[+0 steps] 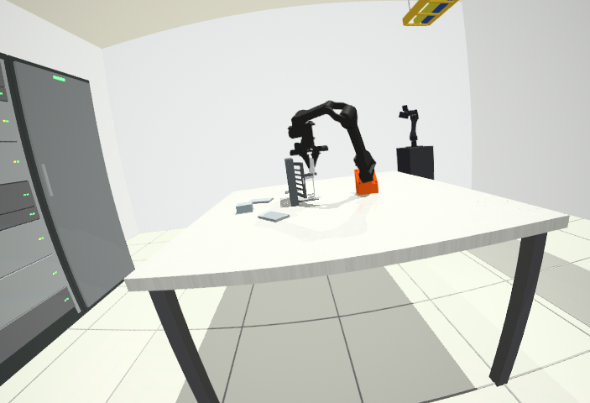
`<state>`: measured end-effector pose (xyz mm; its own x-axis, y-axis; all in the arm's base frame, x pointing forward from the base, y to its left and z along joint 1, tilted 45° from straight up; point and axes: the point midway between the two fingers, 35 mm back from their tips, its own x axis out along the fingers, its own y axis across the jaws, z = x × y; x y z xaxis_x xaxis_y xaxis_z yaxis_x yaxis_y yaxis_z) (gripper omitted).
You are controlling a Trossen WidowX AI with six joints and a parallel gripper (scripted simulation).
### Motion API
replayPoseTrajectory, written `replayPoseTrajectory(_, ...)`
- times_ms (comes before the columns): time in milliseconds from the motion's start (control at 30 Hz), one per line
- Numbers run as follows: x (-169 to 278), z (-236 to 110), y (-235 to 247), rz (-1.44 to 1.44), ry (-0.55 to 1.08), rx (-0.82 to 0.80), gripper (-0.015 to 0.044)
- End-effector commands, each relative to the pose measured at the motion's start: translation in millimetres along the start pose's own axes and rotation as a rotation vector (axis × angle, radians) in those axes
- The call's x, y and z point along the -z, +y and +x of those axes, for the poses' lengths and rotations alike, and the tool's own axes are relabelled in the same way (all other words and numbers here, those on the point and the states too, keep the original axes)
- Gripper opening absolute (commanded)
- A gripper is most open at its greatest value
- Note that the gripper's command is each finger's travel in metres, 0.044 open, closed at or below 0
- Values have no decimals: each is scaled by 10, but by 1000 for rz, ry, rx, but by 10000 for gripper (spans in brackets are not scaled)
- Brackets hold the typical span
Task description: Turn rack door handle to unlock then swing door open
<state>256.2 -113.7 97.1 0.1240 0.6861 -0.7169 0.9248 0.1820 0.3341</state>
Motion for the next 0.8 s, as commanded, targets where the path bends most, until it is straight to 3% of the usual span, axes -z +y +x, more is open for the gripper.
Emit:
replayPoseTrajectory(0,-19,3,-12,-86,-6,-8,22)
replayPoseTrajectory(767,-227,6,-406,-449,-8,-5,22)
